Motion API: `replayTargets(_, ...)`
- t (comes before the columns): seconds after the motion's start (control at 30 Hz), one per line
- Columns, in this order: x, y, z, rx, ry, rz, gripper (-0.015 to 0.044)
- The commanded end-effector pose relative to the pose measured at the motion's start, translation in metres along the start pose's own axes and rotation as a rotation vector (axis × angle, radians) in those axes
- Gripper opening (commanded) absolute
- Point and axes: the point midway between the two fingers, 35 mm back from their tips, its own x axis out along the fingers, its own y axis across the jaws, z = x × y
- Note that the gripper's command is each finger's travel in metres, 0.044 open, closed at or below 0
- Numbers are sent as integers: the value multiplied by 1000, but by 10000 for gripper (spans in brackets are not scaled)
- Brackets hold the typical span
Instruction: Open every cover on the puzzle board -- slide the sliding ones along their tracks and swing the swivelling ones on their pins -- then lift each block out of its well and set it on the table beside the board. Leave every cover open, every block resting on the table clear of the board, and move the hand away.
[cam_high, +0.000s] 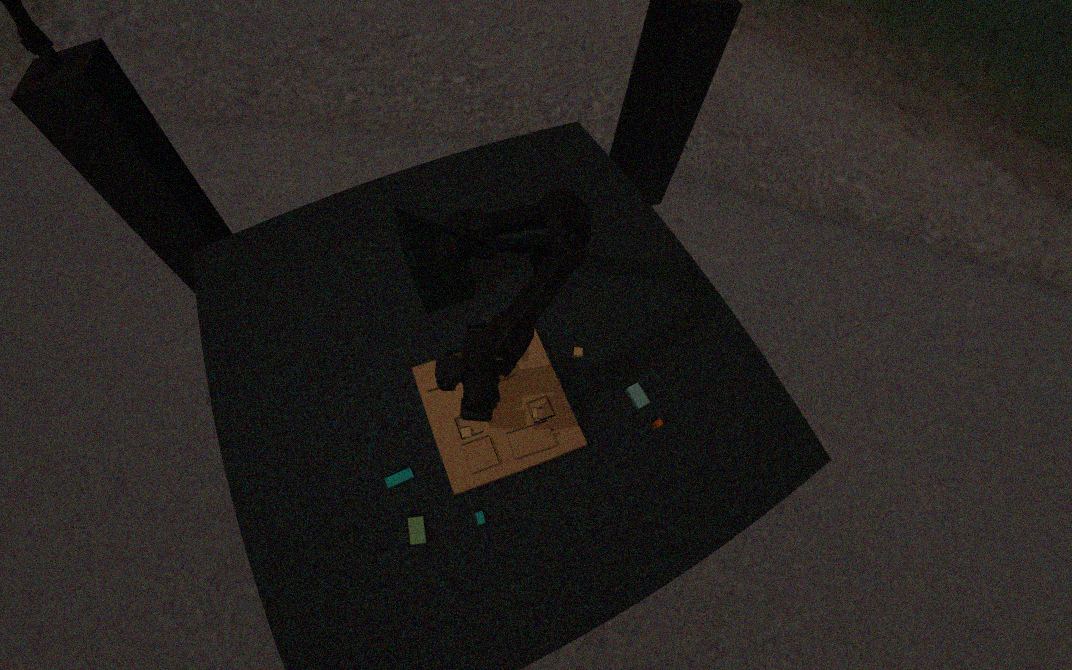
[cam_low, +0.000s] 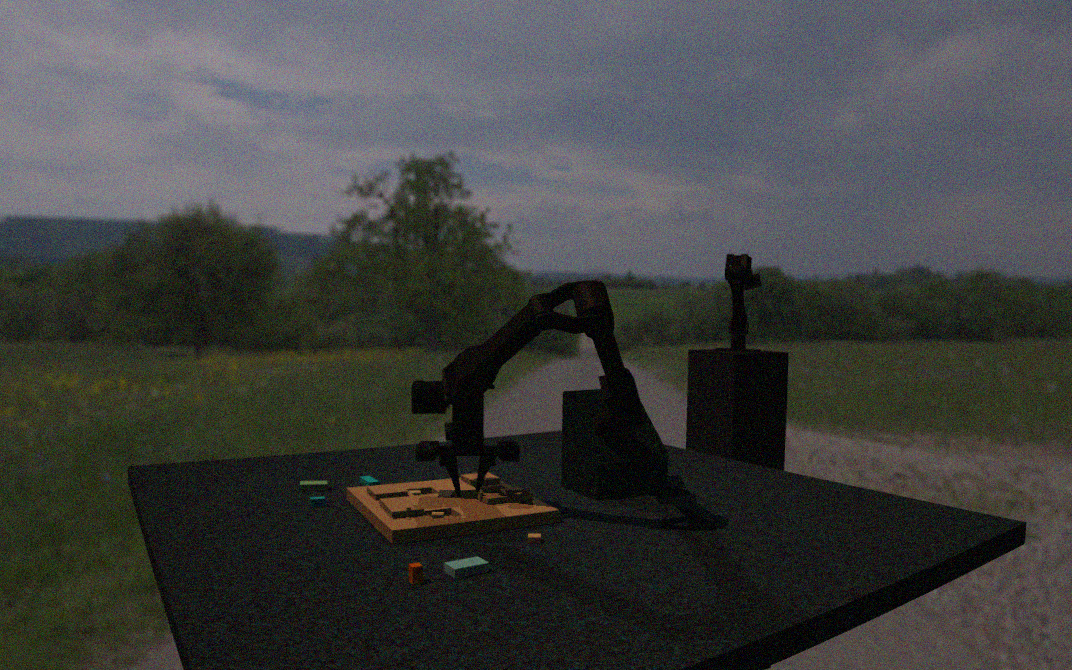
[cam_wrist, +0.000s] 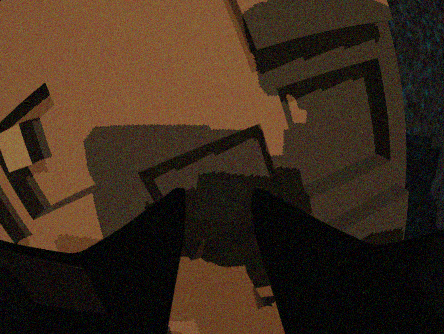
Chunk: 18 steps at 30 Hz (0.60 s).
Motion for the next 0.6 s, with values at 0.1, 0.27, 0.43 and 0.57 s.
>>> replayTargets(0.1,0,0,0,0,0,0,117)
replayTargets(0.27,0,0,0,0,0,0,84)
replayTargets(0.43,-2,0,0,0,0,0,80)
replayTargets(0.57,-7,1,0,1,0,1,80)
